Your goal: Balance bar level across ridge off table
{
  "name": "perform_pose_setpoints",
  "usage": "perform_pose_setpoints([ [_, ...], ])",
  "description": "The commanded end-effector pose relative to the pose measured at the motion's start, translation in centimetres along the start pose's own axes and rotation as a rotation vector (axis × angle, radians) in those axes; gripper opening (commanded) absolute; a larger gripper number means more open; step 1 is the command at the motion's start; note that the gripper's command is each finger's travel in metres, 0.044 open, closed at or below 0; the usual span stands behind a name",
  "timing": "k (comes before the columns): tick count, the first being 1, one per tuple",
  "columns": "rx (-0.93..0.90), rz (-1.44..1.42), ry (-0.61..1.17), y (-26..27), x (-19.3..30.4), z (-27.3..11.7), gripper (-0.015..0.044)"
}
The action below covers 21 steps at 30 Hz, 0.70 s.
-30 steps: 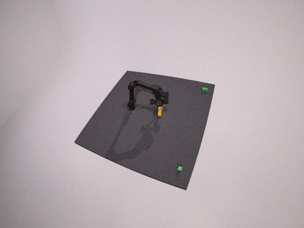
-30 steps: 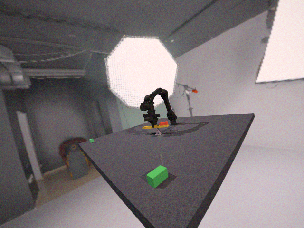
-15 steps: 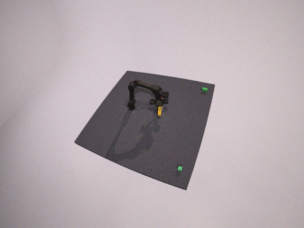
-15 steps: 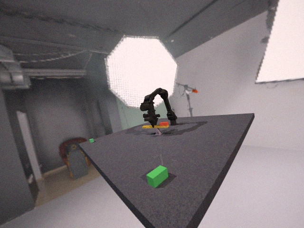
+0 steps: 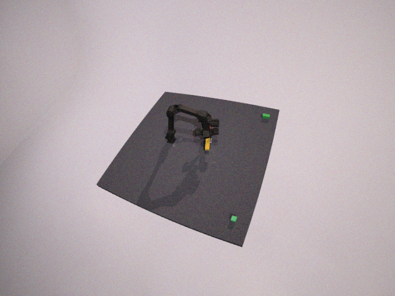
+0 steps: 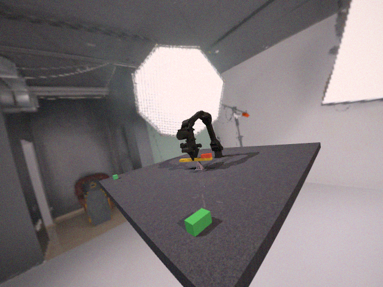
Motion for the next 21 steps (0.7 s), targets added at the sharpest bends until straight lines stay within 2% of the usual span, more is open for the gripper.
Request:
perform_pose_setpoints([
  [1, 0.0, 0.0, 0.0, 0.0, 0.0, 0.01, 0.0172],
  [18, 0.0, 0.0, 0.0, 0.0, 0.0, 0.01, 0.0185],
  [21, 0.0, 0.0, 0.0, 0.0, 0.0, 0.01, 0.0264],
])
Point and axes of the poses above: the point midway between the two fingers, 35 mm back from their tips, its own z axis out along the fingers, its own y axis across the jaws, x = y × z, the point moved 5 cm from there along -z, back along the fingers, and after that the axes turned 1 degree about -z, right-handed, at the moved point
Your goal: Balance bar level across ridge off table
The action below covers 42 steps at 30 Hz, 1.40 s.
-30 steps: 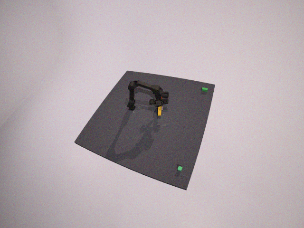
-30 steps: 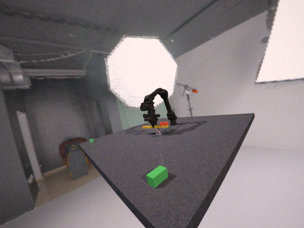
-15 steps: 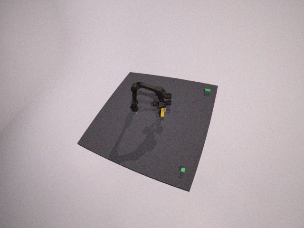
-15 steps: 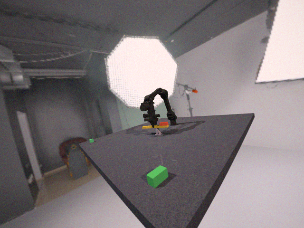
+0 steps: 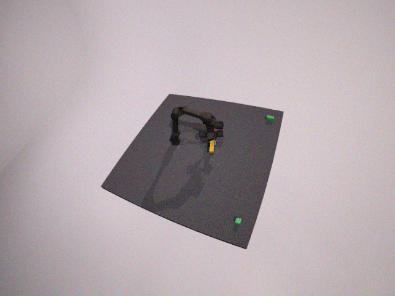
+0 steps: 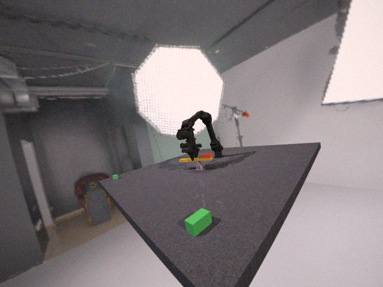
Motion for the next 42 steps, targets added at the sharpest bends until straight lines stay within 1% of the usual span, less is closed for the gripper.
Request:
perform_pose_setpoints([
  [1, 0.0, 0.0, 0.0, 0.0, 0.0, 0.0, 0.029],
  [6, 0.0, 0.0, 0.0, 0.0, 0.0, 0.0, 0.0421],
  [7, 0.0, 0.0, 0.0, 0.0, 0.0, 0.0, 0.044],
  [11, 0.0, 0.0, 0.0, 0.1, 0.0, -0.7, 0.044],
  [18, -0.006, 0.0, -0.001, 0.2, 0.0, -8.4, 0.044],
  [20, -0.007, 0.0, -0.001, 0.0, 0.0, -9.8, 0.044],
  [42, -0.007, 0.0, -0.001, 0.0, 0.0, -10.0, 0.044],
])
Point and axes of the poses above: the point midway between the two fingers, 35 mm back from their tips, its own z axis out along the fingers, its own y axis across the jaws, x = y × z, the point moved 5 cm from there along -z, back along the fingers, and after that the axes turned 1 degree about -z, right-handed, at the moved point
